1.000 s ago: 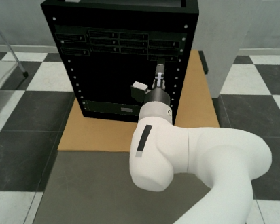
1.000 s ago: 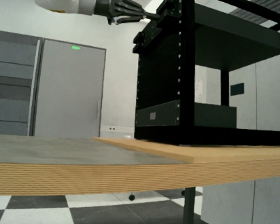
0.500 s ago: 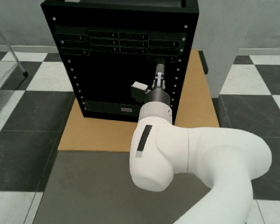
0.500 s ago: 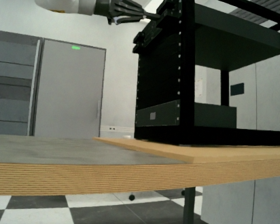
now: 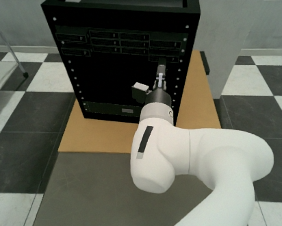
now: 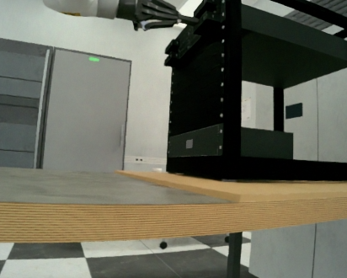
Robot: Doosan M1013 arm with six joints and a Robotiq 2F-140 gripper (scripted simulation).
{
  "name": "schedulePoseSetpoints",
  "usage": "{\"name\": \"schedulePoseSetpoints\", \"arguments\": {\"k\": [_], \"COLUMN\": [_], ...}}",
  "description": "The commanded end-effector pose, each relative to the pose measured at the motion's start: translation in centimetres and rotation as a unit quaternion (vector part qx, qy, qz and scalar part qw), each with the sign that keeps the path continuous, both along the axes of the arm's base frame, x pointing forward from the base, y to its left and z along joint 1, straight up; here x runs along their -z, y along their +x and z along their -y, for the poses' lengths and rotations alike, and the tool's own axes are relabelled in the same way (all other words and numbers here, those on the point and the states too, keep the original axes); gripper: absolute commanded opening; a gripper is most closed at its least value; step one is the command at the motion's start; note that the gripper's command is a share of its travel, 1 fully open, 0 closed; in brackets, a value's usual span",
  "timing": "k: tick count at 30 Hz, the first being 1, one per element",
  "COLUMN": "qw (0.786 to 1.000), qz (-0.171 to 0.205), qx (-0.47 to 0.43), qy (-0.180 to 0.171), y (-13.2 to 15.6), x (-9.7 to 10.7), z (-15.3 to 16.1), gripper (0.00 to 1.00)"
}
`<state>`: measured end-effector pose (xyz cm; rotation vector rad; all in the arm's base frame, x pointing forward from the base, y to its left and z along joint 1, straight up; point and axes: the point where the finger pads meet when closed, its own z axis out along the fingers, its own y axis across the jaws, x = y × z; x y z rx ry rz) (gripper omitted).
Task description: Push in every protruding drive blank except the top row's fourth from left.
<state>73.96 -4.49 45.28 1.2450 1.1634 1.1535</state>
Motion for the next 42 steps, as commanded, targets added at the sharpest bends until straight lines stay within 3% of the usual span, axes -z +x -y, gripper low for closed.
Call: {"name": "schedulePoseSetpoints", "arguments": {"k": [1,42], "qw": [1.0,1.0], "qz": [0.003,0.003], "qx": [0.001,0.001], "qy": [0.001,0.001], "y": [0.32,0.29], "x": [-0.38,-0.3], "z": [0.32,0.7], "gripper": [0.1,0.1]}}
